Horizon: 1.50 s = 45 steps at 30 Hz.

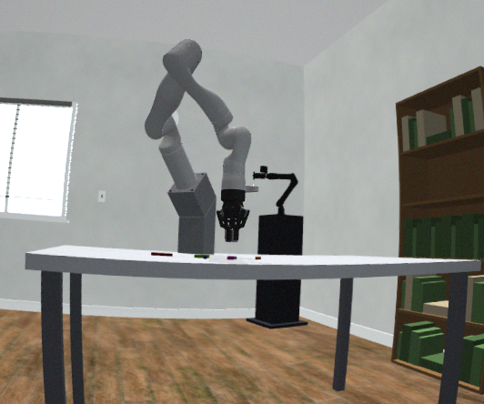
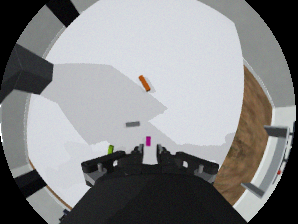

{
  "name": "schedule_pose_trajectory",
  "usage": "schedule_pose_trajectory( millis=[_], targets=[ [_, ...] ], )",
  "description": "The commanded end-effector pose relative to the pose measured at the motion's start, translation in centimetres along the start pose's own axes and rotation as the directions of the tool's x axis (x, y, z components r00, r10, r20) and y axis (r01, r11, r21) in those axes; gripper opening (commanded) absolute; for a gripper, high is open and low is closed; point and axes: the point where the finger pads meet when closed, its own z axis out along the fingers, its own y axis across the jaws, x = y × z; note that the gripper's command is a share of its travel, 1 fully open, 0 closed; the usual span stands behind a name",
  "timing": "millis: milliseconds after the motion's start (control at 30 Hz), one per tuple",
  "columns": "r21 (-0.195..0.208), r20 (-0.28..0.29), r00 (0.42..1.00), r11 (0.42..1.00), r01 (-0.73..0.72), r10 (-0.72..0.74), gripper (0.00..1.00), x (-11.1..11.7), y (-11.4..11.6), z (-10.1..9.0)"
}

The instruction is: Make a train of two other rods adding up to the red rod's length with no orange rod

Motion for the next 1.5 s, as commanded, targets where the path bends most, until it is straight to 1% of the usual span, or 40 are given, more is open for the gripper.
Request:
schedule_pose_trajectory(
  millis=[0, 533, 800, 1033, 1467],
  targets=[
    [0.005, 0.000, 1.000, 1.000, 0.001, -0.001, 0.24, 0.1, -0.2, 0.4],
    [0.005, 0.000, 1.000, 1.000, 0.001, -0.001, 0.24, 0.1, -0.3, 2.7],
    [0.005, 0.000, 1.000, 1.000, 0.001, -0.001, 0.24, 0.1, -0.3, 3.3],
    [0.005, 0.000, 1.000, 1.000, 0.001, -0.001, 0.24, 0.1, -0.3, 3.7],
    [0.005, 0.000, 1.000, 1.000, 0.001, -0.001, 0.24, 0.1, -0.3, 3.7]
  ],
)
